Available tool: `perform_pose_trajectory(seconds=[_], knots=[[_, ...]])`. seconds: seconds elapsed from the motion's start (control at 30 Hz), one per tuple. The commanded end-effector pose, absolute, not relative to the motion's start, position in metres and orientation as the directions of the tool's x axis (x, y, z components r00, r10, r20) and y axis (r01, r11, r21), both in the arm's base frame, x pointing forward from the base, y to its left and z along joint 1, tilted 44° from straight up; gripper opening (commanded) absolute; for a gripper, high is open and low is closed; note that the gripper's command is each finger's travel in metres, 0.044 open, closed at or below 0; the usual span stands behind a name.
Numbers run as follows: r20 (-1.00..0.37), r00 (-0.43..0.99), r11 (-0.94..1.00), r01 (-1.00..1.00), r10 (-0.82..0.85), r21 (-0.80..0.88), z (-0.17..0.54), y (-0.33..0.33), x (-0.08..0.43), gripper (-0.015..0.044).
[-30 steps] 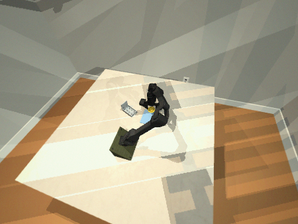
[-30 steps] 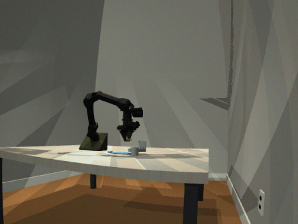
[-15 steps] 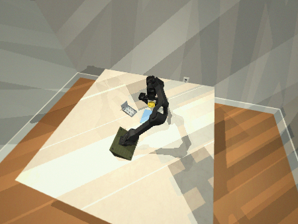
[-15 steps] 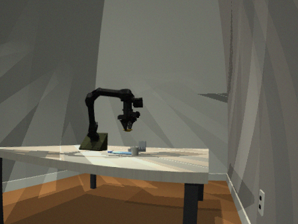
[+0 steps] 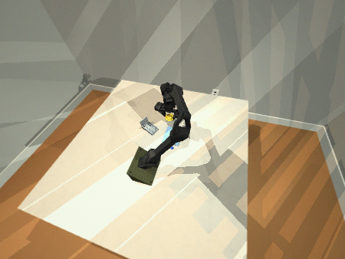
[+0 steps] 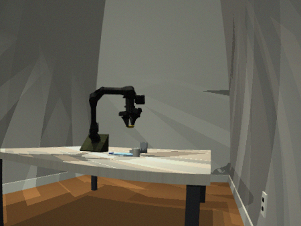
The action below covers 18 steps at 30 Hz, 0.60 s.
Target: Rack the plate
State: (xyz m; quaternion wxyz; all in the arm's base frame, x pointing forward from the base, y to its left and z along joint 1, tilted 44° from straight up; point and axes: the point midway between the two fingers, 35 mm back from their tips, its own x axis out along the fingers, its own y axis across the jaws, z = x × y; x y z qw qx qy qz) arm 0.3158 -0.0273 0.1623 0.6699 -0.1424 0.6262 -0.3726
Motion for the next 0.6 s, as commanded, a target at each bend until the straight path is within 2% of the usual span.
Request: perform_pose_trajectory(seconds=[0.0, 0.17, 0.57], knots=[[-0.732, -0.093, 0.636, 0.428, -0.675, -0.642, 0.126, 0.007, 0.306, 0.0], [-0.724, -0.108, 0.569, 0.544, -0.681, -0.616, 0.098, 0.036, 0.29, 0.0], [-0.748, -0.134, 0.6, 0.514, -0.65, -0.613, 0.09, 0.033, 0.288, 0.0]])
